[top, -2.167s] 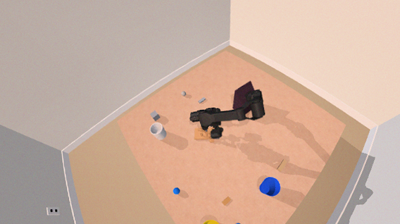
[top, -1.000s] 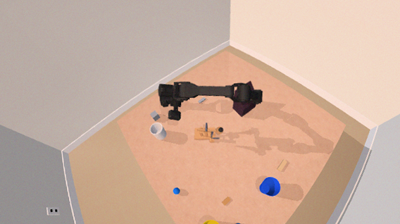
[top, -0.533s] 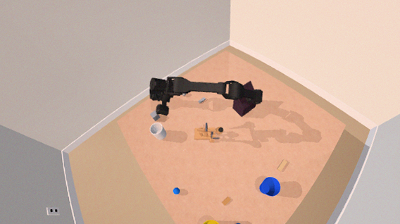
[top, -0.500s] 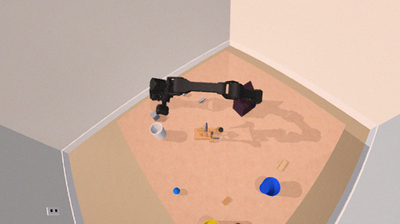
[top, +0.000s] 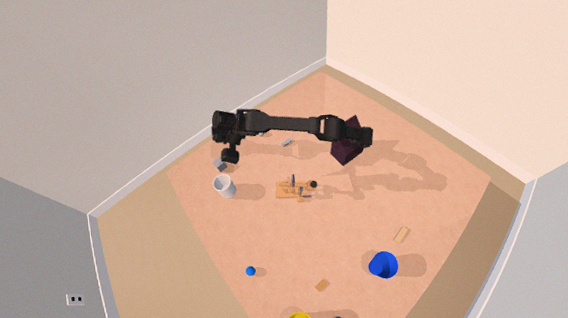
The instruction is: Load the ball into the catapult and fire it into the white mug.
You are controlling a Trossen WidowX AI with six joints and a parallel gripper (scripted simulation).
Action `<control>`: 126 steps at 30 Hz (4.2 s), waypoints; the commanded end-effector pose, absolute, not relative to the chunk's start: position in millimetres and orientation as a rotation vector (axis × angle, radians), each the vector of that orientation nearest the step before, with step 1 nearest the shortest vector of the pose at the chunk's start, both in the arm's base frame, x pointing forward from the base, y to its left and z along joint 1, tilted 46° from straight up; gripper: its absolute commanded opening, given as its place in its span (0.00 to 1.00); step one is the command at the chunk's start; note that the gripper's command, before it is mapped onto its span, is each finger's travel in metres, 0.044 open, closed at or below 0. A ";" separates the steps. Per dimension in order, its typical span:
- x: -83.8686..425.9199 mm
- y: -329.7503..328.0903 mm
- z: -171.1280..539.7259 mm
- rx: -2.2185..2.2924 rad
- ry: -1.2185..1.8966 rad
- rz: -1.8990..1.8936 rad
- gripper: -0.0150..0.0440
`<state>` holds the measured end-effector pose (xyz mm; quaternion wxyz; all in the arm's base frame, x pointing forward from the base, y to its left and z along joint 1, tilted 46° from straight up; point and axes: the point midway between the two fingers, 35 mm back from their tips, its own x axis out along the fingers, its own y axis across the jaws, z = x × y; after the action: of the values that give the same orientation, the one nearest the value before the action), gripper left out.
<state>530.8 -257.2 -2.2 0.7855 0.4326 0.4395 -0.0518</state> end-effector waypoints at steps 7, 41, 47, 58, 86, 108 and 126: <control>531.0 -257.0 -3.8 0.937 0.950 -0.118 0.56; 521.1 -184.6 6.5 0.671 1.127 0.017 0.25; 511.1 -148.4 11.3 0.528 1.215 0.107 0.25; 483.8 -87.0 22.7 0.257 1.360 0.301 0.25; 372.7 28.9 70.3 -0.455 1.608 0.946 0.25; 337.5 52.7 82.9 -0.643 1.640 1.154 0.25; 339.9 74.1 62.5 -0.639 1.644 1.156 0.25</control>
<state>341.0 67.8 70.0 0.4973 -0.2680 0.6742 0.4757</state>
